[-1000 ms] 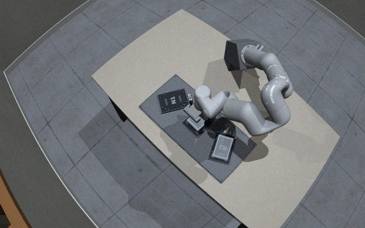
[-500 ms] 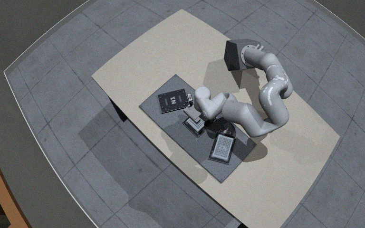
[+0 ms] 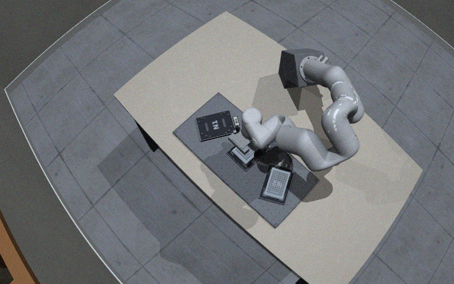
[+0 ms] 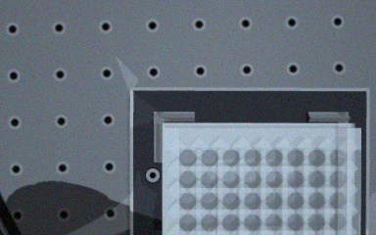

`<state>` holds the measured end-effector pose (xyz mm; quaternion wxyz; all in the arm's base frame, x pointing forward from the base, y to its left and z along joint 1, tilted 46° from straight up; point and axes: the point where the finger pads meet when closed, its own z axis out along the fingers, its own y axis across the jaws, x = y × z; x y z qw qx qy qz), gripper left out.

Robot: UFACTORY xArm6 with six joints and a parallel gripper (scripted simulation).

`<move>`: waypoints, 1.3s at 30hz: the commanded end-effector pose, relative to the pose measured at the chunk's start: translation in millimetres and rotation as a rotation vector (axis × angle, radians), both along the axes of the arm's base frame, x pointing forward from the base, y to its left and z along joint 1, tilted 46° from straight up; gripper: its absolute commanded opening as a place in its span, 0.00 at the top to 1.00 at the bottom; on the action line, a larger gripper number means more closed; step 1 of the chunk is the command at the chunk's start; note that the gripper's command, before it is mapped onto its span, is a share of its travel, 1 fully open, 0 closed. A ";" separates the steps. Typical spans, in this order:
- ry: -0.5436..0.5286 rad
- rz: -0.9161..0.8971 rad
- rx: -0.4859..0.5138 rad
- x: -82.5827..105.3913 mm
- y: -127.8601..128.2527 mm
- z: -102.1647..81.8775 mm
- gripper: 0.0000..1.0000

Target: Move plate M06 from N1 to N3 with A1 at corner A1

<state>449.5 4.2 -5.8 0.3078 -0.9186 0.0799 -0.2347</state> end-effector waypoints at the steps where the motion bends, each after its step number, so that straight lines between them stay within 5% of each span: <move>1: -0.001 -0.001 -0.001 1.5 0.8 -1.4 1.00; 35: -0.001 -0.001 -0.001 6.1 5.7 -8.0 1.00; 36: -0.001 -0.001 -0.001 6.4 6.1 -8.5 0.00; 39: -0.001 -0.001 -0.001 6.4 6.1 -8.5 0.00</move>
